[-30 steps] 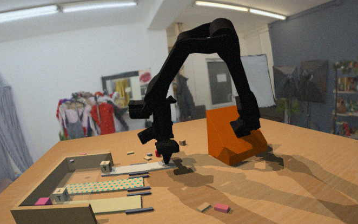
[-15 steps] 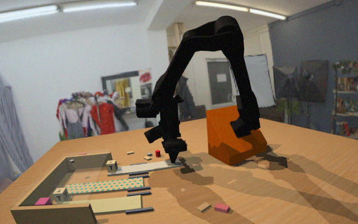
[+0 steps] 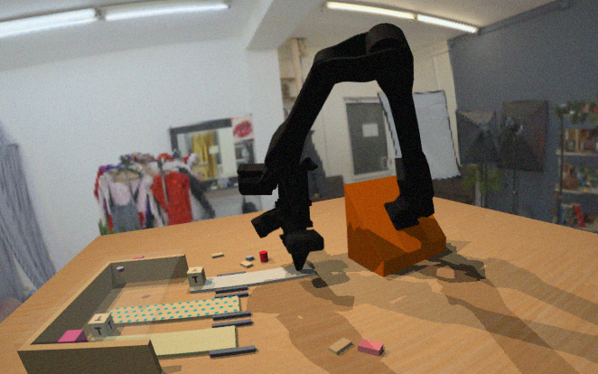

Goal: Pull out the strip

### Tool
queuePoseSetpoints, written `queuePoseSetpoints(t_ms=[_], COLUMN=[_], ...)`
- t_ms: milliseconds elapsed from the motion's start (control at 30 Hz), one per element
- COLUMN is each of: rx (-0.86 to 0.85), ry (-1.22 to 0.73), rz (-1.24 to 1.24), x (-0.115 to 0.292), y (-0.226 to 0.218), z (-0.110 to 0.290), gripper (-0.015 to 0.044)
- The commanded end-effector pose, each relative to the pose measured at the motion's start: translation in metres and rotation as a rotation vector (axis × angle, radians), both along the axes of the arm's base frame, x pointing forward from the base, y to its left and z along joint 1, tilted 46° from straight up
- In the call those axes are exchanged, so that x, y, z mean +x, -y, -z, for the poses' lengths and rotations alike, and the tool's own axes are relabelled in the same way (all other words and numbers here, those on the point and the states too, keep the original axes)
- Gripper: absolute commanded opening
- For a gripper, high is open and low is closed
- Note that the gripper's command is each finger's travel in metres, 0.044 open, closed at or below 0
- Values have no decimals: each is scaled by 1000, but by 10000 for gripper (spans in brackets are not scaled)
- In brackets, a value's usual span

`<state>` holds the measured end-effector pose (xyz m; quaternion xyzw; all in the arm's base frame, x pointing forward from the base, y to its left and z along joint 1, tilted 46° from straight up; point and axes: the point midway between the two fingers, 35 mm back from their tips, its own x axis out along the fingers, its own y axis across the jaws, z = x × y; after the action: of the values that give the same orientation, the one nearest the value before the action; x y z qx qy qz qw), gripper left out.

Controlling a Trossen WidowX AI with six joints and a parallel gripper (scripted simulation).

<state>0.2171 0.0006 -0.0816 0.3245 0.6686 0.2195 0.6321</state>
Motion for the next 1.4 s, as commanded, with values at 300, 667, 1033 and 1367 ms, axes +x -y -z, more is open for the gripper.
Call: queuePoseSetpoints(t_ms=[300, 667, 1033, 1367], rx=[4, 4, 4, 4], ry=[-34, -34, -34, -34], rz=[-15, -15, -15, -15], x=[-27, -27, -27, -27], y=[-7, -7, -7, -7], z=[0, 0, 0, 0], gripper=[0, 0, 0, 0])
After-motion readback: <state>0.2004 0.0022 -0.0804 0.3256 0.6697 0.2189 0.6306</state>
